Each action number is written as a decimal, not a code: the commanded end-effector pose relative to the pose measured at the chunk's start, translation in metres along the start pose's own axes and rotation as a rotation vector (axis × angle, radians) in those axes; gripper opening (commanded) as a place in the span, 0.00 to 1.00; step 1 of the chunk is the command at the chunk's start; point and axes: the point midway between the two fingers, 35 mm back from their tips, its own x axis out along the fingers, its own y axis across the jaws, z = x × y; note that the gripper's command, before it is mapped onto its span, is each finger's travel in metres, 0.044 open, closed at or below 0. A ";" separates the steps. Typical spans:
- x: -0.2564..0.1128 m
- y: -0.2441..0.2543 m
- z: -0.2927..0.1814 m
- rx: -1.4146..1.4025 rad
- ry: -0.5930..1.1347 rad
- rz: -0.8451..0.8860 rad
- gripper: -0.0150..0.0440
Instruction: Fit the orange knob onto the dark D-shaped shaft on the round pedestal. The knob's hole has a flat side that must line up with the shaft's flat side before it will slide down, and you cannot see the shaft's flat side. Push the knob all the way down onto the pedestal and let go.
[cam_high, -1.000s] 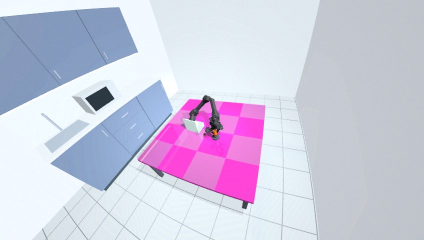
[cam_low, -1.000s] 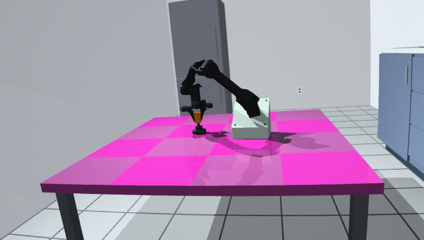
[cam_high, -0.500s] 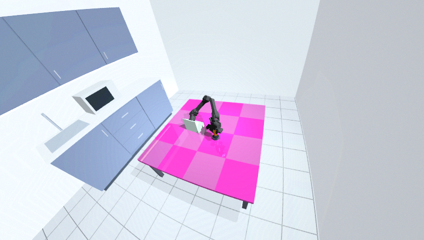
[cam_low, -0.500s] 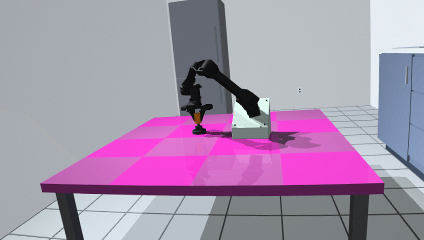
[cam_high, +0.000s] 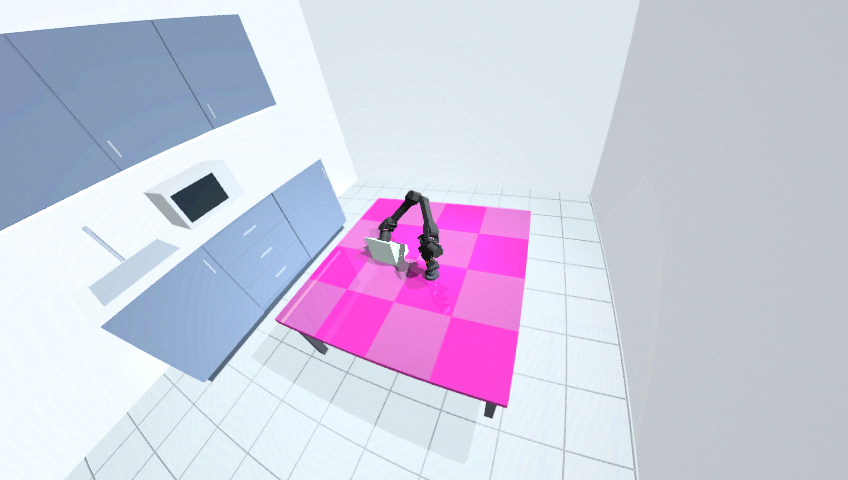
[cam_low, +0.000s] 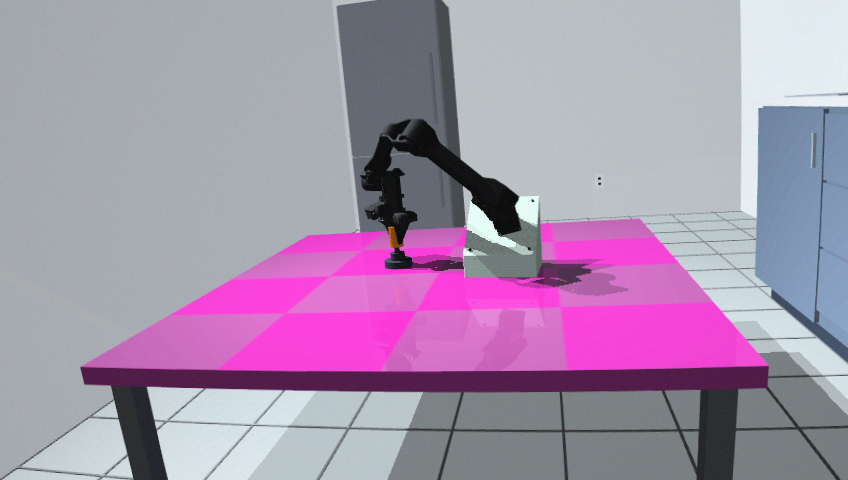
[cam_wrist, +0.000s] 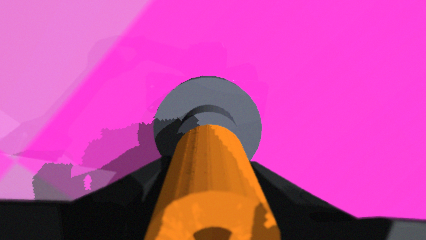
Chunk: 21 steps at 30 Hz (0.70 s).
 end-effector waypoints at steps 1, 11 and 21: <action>-0.003 0.001 0.001 0.848 -0.002 -0.001 0.25; -0.006 0.000 0.004 0.917 -0.002 -0.001 0.25; -0.003 -0.003 0.005 0.917 -0.002 -0.001 0.25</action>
